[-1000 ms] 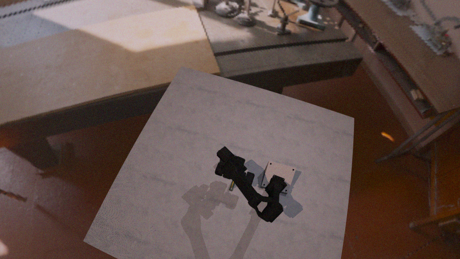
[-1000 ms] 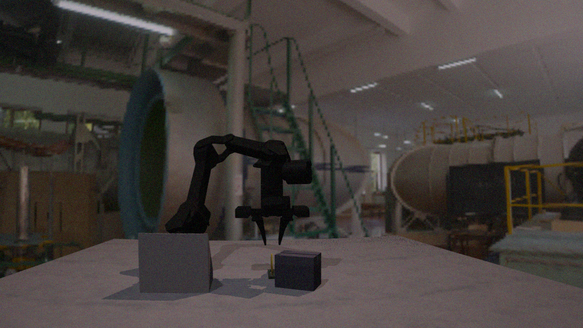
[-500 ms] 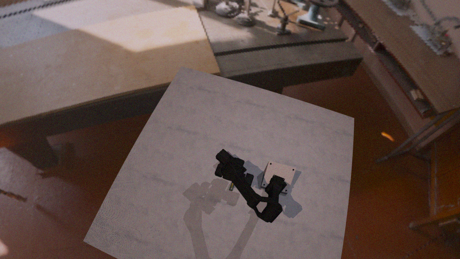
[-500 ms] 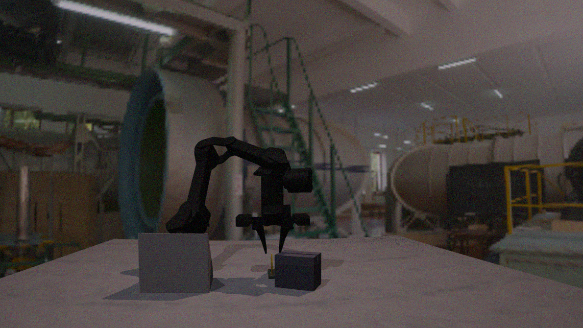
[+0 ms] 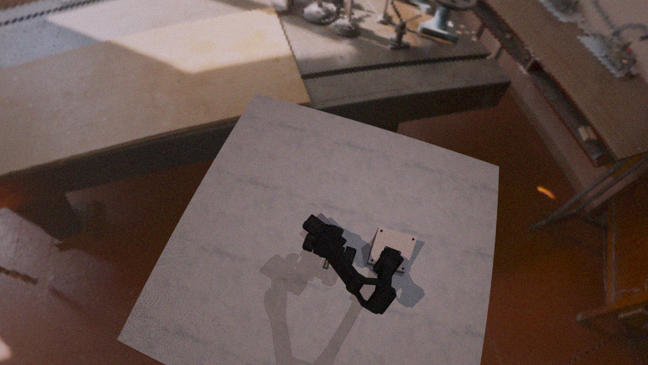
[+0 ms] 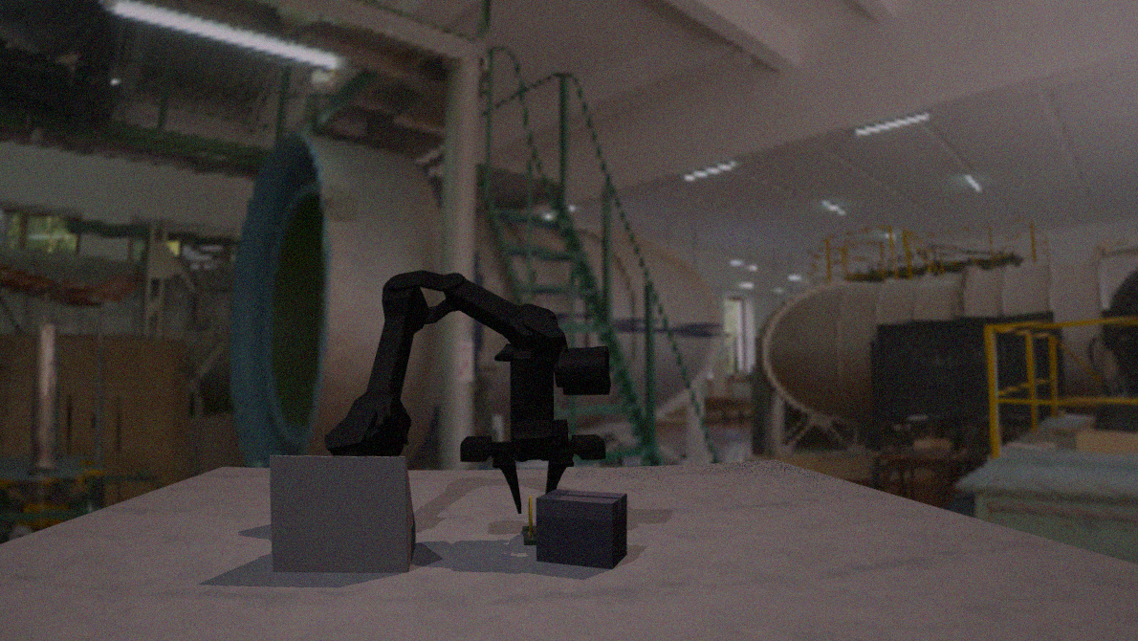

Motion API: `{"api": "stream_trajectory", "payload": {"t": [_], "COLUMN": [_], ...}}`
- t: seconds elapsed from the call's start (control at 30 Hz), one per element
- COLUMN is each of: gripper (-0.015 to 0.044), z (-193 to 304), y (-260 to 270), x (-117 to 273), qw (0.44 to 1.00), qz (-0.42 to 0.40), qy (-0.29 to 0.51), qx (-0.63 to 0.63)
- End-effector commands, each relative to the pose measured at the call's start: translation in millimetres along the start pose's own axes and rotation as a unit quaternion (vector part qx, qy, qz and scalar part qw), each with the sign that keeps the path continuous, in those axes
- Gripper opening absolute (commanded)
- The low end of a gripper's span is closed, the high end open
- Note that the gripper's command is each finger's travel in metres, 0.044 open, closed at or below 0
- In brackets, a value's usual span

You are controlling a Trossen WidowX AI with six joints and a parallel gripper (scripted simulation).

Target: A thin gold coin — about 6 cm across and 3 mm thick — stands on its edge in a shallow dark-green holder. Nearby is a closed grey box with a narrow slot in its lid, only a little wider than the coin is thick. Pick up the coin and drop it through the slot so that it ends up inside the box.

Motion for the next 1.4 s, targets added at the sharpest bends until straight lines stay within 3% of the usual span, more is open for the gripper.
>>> {"api": "stream_trajectory", "payload": {"t": [0.0,0.4,0.6,1.37], "gripper": [0.0161,0.0161,0.0003,0.0000], "z": [0.1,0.6,0.6,-4.1], "y": [-1.7,-3.5,-3.5,-1.2], "x": [-8.2,-24.4,-24.4,-4.1], "qw": [1.000,1.000,1.000,1.000], "qz": [0.003,0.003,0.003,-0.004], "qy": [0.002,0.004,0.004,-0.009], "qx": [-0.003,-0.003,-0.003,0.010]}}
Point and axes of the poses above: the point midway between the two fingers, 35 mm back from their tips, its own x axis back along the fingers, its own y axis across the jaws, z = x × y, the point moved 8 cm from there along x, back along the fingers, and after that the axes turned 3 degrees about -x, right-handed, at the moved point
